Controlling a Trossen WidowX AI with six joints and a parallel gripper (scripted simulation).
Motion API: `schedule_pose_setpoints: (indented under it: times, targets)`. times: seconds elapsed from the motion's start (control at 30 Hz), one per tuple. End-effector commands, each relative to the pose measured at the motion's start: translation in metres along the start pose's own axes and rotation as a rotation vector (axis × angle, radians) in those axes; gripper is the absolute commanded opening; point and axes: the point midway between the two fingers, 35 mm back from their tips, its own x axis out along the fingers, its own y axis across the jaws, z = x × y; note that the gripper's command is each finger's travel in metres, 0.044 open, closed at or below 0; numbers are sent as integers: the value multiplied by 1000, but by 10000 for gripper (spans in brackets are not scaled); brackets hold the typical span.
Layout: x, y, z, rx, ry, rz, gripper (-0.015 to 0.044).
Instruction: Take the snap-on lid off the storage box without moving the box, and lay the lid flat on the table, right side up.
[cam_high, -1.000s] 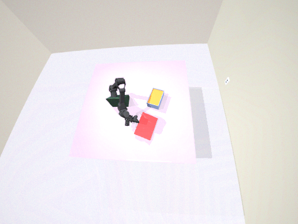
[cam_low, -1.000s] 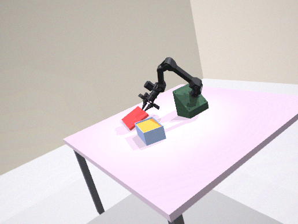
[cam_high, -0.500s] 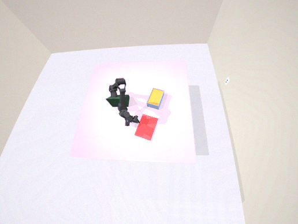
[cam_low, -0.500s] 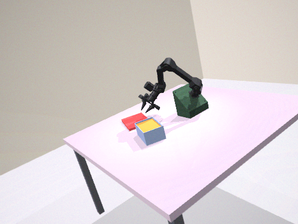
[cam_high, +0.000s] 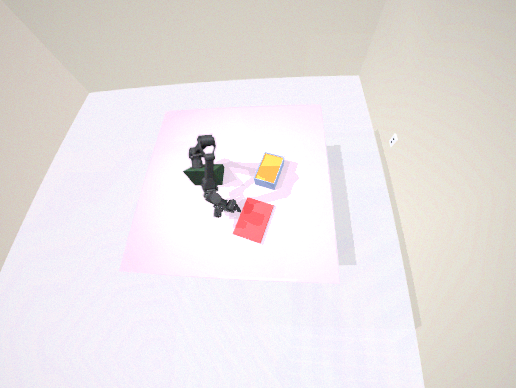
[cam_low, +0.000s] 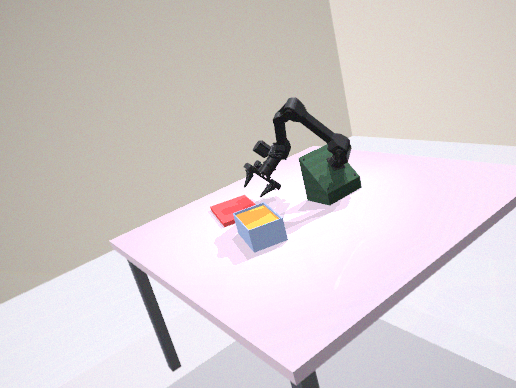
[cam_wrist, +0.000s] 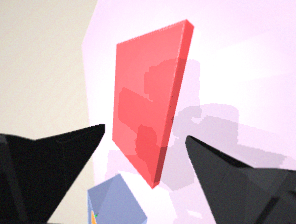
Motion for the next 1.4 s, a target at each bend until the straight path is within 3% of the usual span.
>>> schedule_pose_setpoints:
  times: [0.0,0.73,1.37]
  targets:
    - [-8,-3,0,-2,3,6,440]
    - [-41,-32,1,-2,-1,4,440]
    - [-68,-13,2,-2,-3,3,440]
